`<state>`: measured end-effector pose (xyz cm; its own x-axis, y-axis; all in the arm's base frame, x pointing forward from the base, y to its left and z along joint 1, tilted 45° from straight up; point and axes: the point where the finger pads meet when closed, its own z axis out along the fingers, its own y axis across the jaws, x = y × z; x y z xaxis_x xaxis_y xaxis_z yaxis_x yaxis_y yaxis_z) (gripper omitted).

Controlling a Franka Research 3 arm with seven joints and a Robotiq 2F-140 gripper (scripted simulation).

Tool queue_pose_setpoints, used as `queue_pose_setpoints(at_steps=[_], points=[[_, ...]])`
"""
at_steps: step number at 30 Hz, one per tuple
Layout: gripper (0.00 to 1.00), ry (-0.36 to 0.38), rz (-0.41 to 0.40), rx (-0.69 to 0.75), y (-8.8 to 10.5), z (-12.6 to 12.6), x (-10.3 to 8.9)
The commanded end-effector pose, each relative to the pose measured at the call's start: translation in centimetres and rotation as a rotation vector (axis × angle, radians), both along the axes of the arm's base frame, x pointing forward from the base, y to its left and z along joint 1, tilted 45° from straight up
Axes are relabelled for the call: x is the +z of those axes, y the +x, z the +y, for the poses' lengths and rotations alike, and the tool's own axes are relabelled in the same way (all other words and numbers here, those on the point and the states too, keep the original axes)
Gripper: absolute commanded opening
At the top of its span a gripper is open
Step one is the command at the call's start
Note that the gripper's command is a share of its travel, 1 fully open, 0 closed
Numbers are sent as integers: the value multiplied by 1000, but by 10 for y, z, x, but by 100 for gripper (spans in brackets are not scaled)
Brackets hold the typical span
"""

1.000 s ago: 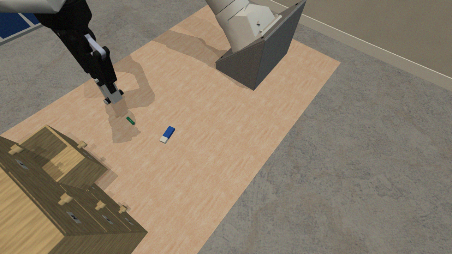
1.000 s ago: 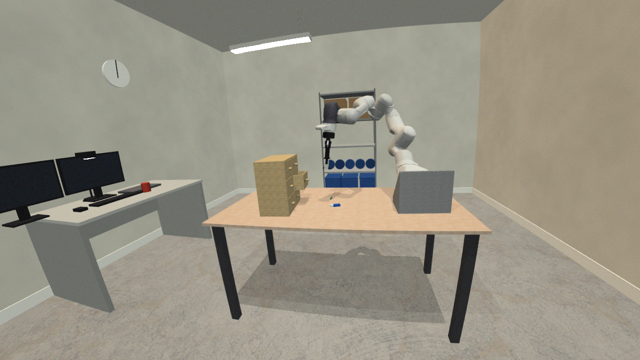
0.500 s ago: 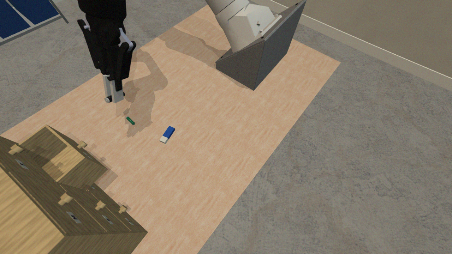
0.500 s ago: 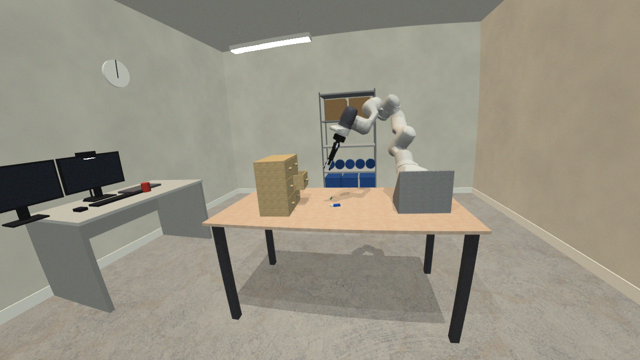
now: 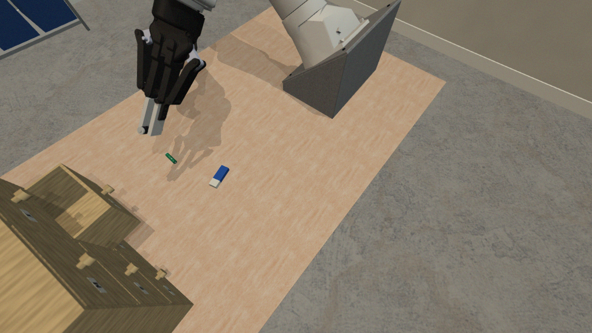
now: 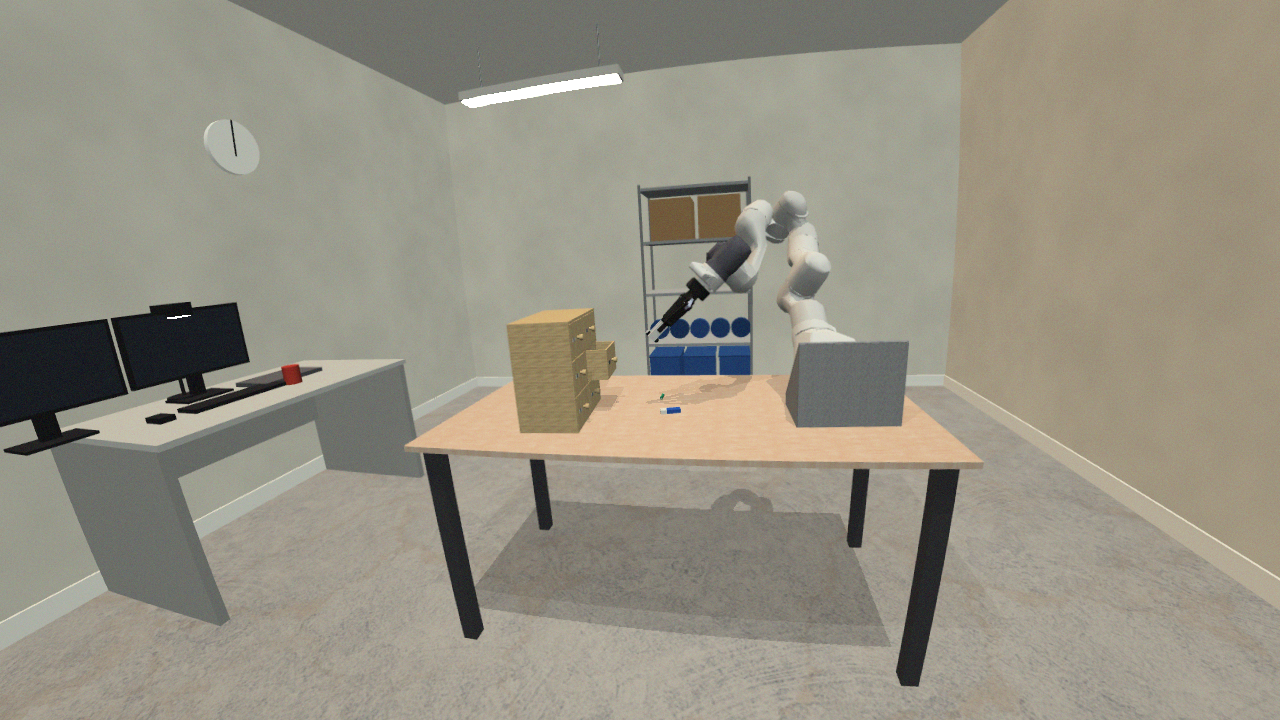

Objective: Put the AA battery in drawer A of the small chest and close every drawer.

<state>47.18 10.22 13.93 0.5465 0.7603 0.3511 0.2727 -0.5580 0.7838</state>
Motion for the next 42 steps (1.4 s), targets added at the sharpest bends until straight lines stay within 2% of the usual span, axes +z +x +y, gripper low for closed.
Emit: queue_pose_setpoints(at_steps=[1, 7, 14, 33, 42], points=[[6, 174, -178, 19, 4, 3, 2], [6, 200, -256, 114, 1, 1, 1], [6, 218, -312, 182, 0, 0, 0], [6, 225, -330, 204, -1, 0, 0], [6, 225, -330, 204, 7, 2, -1]])
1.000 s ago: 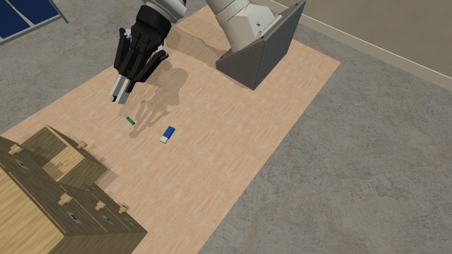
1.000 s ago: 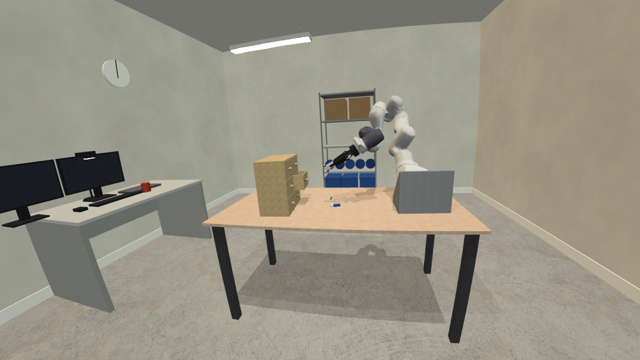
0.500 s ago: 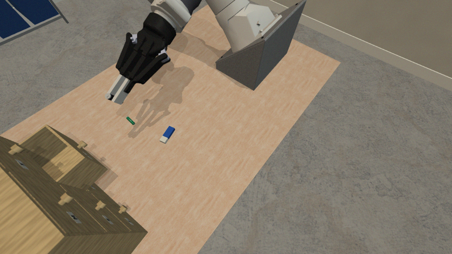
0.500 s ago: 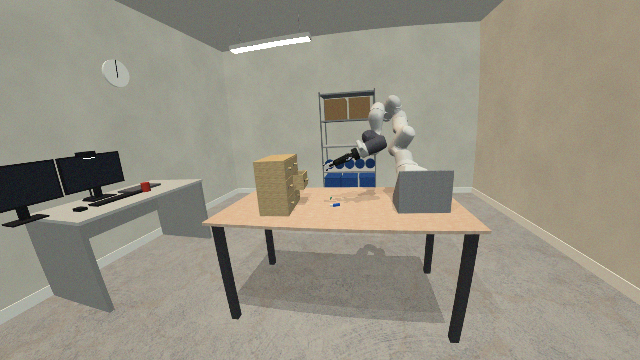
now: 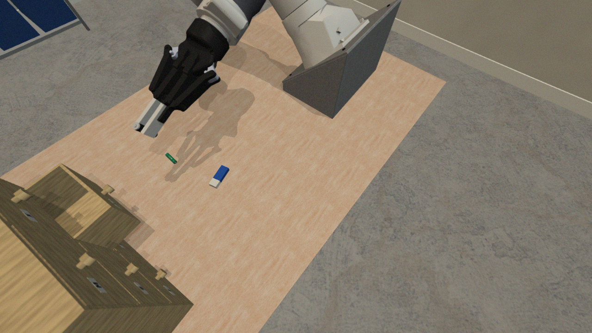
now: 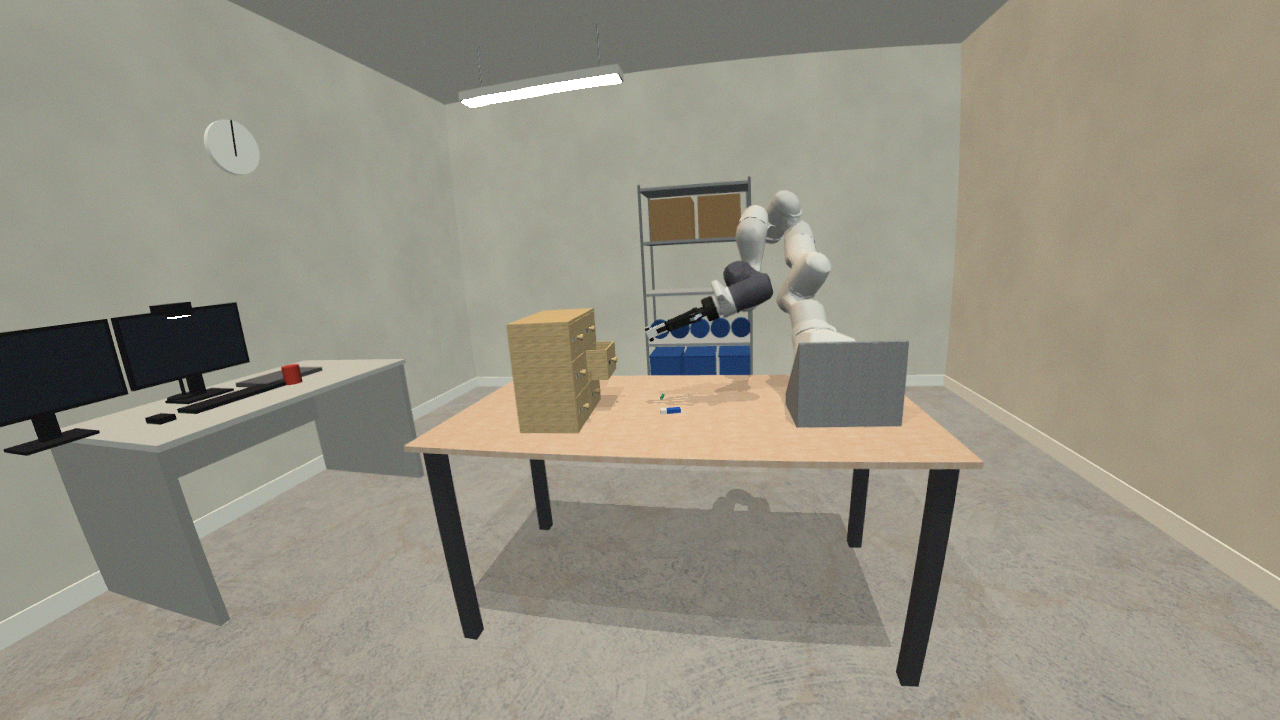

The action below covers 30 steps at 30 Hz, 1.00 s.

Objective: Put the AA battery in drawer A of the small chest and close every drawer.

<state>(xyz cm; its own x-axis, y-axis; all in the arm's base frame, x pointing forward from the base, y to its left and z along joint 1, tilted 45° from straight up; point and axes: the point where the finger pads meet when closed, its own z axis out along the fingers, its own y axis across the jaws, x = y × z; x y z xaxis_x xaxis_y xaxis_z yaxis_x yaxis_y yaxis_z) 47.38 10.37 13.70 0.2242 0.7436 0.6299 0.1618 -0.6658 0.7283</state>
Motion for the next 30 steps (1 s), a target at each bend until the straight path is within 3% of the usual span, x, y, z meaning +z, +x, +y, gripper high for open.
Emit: queue_pose_setpoints(at_steps=[1, 10, 30], points=[[6, 25, -8, -7, 6, 0, 2], [6, 25, -8, -7, 22, 3, 1], [6, 25, -8, -7, 88, 16, 0]])
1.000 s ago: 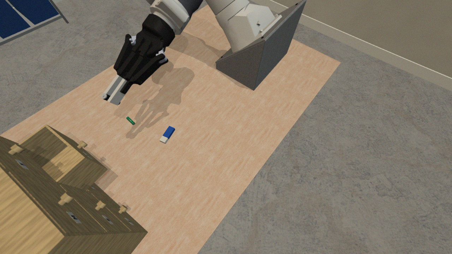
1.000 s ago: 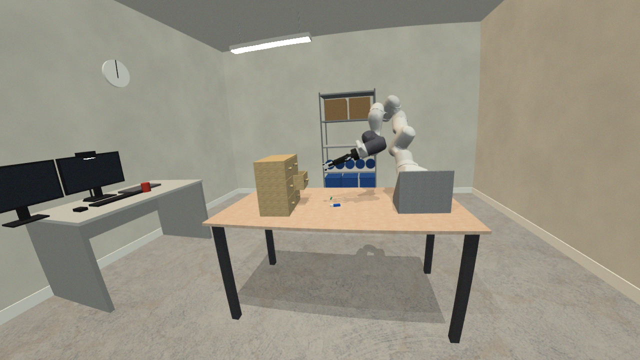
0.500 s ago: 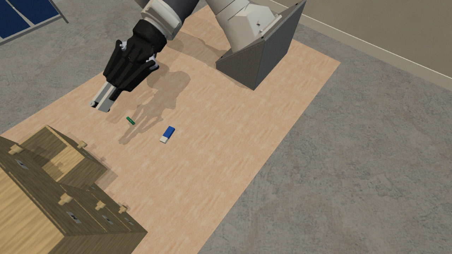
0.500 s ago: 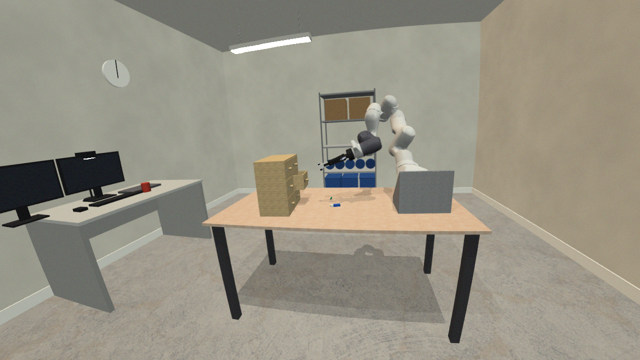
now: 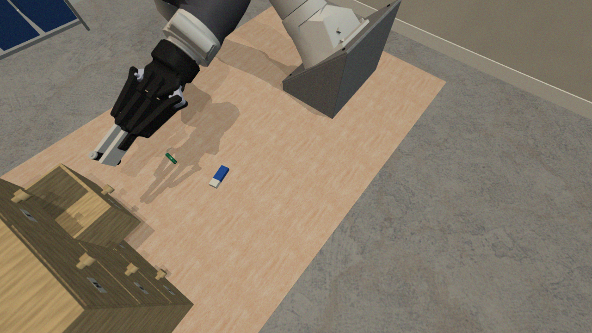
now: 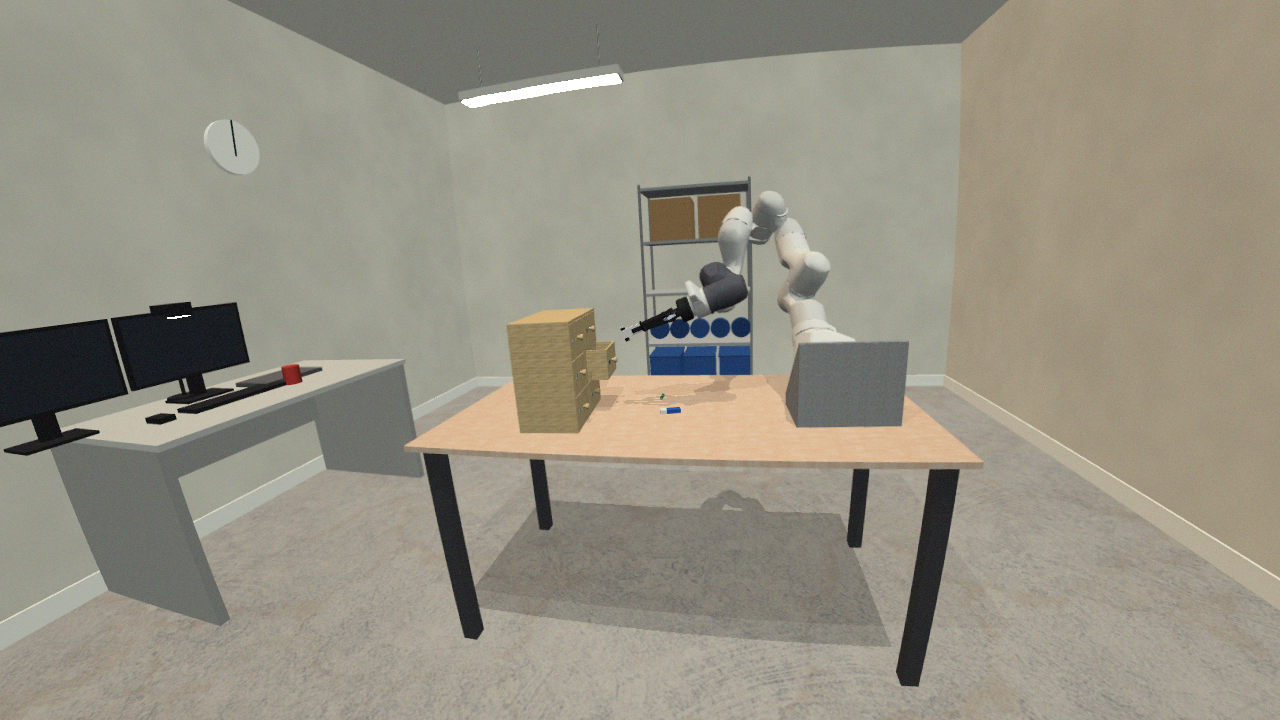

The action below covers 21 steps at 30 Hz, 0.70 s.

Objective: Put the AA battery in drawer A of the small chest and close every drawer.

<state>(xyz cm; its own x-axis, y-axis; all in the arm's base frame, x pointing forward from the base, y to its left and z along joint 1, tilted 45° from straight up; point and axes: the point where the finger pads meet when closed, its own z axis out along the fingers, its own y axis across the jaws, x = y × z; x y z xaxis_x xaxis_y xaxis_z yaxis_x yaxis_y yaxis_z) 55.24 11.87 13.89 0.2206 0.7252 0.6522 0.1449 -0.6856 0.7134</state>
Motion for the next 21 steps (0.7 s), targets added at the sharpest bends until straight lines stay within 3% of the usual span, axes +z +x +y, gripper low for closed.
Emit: queue_pose_setpoints(at_steps=[1, 10, 21], points=[[6, 0, 7, 1, 13, 2, -2], [6, 0, 7, 1, 47, 9, -3], [6, 0, 7, 1, 73, 13, -4]])
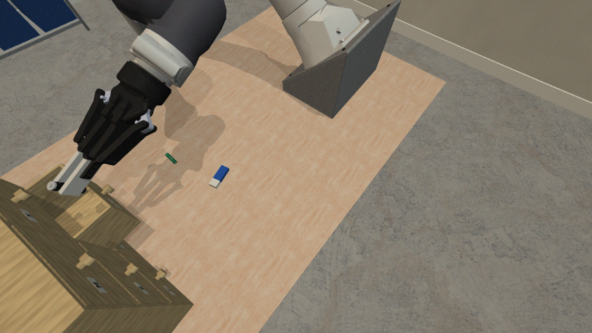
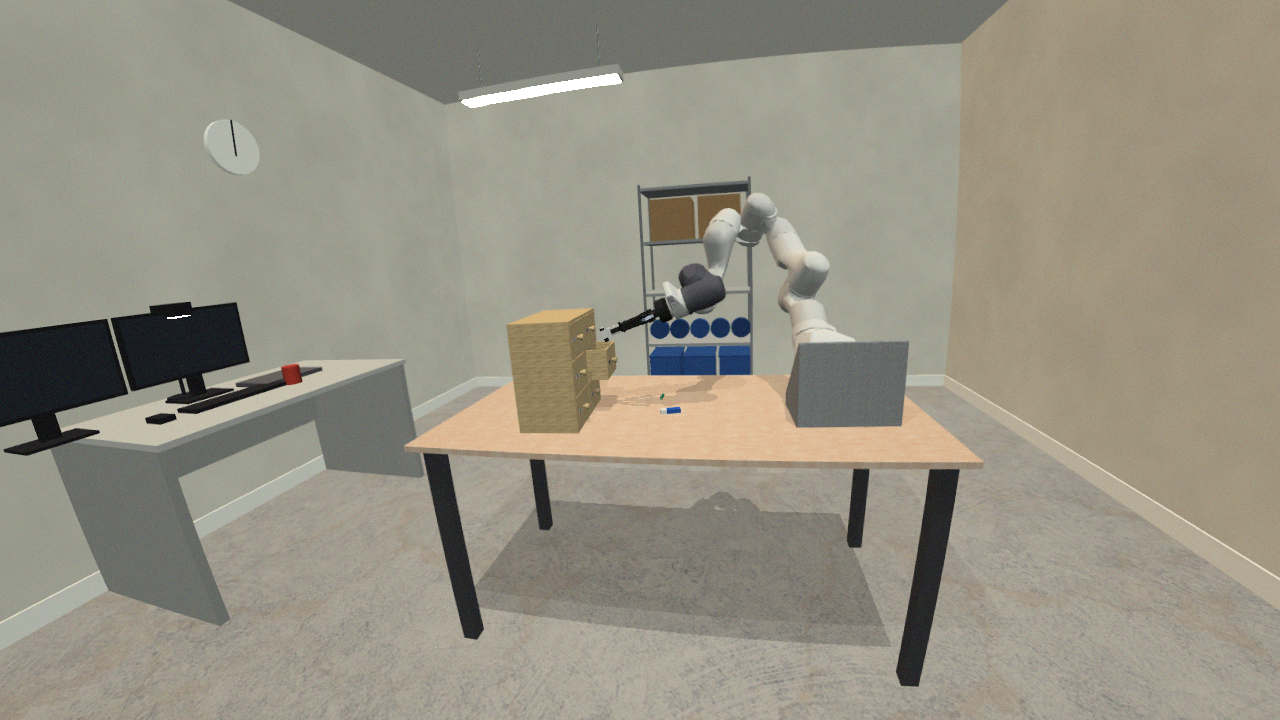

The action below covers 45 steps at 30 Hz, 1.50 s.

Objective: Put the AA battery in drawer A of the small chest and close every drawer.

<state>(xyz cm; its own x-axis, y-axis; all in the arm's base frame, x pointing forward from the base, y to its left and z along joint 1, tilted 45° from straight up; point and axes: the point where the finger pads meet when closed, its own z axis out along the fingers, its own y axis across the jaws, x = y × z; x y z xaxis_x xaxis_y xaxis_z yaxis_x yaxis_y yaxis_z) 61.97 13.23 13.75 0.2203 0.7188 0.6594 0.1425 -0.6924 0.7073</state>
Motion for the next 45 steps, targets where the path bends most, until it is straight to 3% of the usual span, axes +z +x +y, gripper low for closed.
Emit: queue_pose_setpoints(at_steps=[1, 16, 45], points=[[6, -10, 9, 3, 8, 0, -3], [6, -10, 9, 3, 22, 3, -3], [6, -10, 9, 3, 23, 3, -3]])
